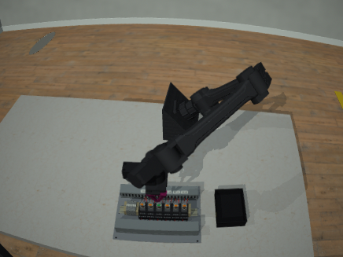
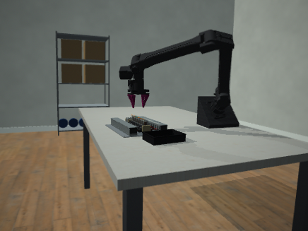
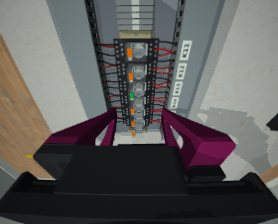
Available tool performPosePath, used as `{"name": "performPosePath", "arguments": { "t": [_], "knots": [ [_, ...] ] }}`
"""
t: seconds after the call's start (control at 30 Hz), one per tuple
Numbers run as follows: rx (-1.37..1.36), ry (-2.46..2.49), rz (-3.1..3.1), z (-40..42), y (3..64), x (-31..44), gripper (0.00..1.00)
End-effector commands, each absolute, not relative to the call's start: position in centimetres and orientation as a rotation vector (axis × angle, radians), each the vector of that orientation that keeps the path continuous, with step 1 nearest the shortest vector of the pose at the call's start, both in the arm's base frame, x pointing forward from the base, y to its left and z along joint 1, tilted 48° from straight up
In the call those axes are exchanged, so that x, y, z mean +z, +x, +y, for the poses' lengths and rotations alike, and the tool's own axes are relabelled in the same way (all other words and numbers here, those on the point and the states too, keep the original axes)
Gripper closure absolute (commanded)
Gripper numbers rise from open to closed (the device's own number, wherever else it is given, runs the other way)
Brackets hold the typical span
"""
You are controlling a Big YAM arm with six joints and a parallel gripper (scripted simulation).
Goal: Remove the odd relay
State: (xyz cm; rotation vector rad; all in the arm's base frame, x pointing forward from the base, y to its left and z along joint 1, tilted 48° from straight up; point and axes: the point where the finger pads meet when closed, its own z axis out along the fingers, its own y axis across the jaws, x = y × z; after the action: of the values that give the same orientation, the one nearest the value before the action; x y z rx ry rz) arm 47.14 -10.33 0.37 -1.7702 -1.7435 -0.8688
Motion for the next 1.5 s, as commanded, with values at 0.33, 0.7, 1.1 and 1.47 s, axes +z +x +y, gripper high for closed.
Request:
{"name": "performPosePath", "arguments": {
  "t": [0.33,0.7,1.1,1.47],
  "knots": [
    [-0.892,-1.781,-1.777,-11.45,49.16,1.83,0.41],
    [-0.883,-1.775,-1.772,-10.97,49.37,1.7,0.41],
    [-0.88,-1.773,-1.771,-10.83,49.39,1.63,0.41],
    [-0.881,-1.774,-1.771,-10.87,49.37,1.61,0.41]
  ]
}}
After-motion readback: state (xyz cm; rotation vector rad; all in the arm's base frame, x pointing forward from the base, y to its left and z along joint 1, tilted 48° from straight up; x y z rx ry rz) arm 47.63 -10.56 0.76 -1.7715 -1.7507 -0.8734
